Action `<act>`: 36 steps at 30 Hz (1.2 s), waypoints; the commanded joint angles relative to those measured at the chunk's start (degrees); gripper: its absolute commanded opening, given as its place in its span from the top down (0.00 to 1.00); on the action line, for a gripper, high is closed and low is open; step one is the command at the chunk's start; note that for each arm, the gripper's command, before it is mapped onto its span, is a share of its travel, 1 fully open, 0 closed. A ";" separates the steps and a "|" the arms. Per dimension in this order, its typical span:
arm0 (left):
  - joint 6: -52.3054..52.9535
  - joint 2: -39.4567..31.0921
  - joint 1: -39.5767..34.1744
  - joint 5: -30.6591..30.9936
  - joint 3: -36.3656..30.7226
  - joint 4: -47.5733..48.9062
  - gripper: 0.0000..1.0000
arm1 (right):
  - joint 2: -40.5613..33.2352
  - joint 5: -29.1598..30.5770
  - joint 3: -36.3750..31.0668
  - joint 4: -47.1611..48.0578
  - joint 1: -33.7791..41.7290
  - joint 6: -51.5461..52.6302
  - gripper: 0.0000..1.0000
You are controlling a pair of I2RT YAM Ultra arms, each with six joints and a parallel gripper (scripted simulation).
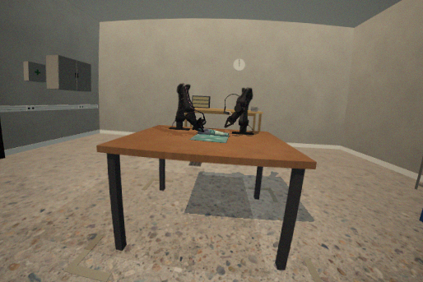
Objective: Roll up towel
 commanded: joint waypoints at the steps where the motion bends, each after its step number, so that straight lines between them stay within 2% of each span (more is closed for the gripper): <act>1: -4.88 -7.67 -3.04 -2.55 -4.95 10.95 0.04 | 3.34 -4.03 3.43 -8.30 -1.03 -2.84 0.83; 6: -9.00 -15.95 -7.10 -6.95 -10.38 16.62 0.03 | 6.88 -6.02 6.33 -13.21 -1.80 -5.39 0.83; 12: -10.53 -16.90 -8.57 -8.91 -11.43 18.13 0.02 | 8.42 -6.48 7.65 -15.58 -2.00 -7.07 0.83; 20: -3.35 -10.75 -5.74 -5.19 -9.86 19.27 0.02 | 10.52 -6.45 7.12 -13.56 -2.01 -7.65 0.83; 25: -2.88 -10.20 -5.60 -4.94 -10.05 19.67 0.02 | 10.61 -6.45 7.12 -13.51 -2.01 -7.68 0.83; 36: -2.88 -6.29 -5.88 -5.07 -18.17 31.44 0.02 | 10.61 -6.45 7.12 -13.52 -2.01 -7.69 0.83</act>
